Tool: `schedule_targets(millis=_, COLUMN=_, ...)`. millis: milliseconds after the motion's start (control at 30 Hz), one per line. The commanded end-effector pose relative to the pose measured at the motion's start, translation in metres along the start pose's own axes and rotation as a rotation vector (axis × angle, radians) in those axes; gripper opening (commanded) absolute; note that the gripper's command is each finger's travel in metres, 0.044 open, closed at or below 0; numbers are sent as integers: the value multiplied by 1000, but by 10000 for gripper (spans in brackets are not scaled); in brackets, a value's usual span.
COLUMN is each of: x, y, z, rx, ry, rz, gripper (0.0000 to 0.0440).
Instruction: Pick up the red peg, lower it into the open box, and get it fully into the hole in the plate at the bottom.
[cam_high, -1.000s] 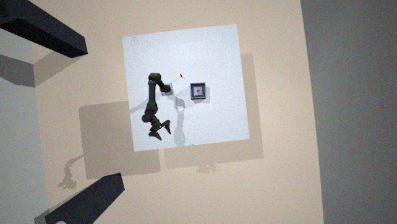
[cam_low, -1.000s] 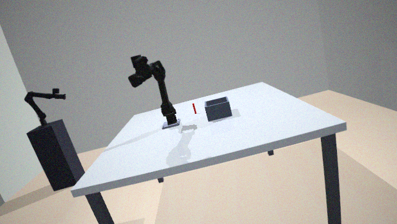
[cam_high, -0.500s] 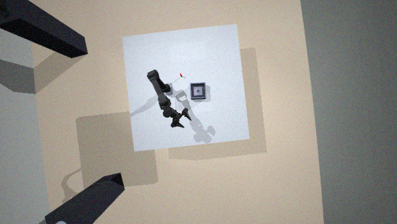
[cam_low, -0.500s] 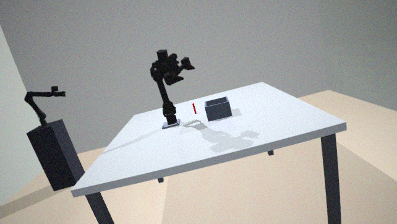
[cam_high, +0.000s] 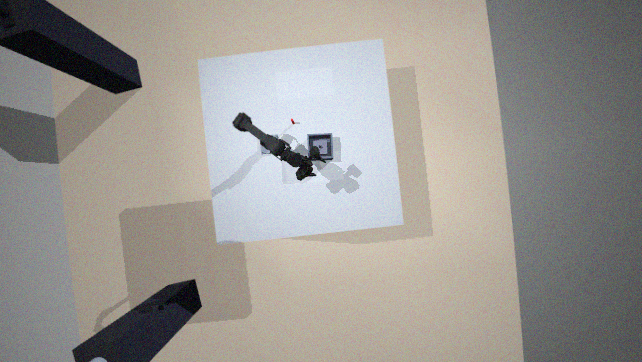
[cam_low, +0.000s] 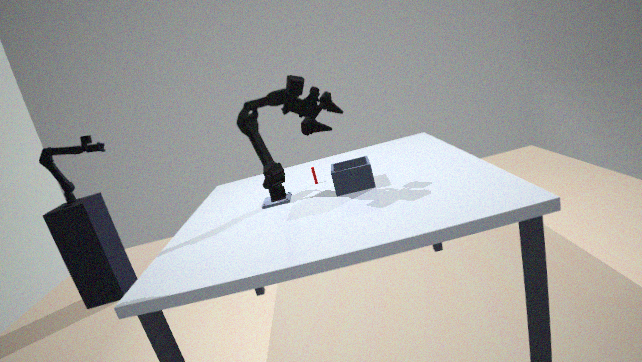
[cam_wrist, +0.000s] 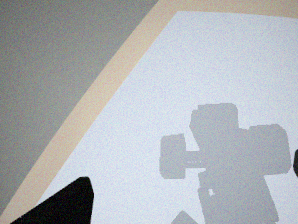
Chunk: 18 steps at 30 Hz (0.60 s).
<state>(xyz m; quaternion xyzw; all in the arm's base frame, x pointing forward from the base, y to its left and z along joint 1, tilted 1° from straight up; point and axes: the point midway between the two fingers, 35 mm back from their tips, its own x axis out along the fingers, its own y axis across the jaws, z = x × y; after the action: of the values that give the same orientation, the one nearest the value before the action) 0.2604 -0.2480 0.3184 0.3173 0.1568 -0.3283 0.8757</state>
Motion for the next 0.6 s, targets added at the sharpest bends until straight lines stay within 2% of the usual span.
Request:
schedule_targets(millis=0, x=-2, y=18, z=-21, rx=9, ry=61, rz=13, gripper=440)
schedule_targets(millis=300, x=-14, y=67, z=-103, rx=29, ry=308, rz=22, gripper=440)
schedule_targets(millis=567, x=-39, y=89, z=-173, rx=32, ry=509, rz=-33, gripper=440)
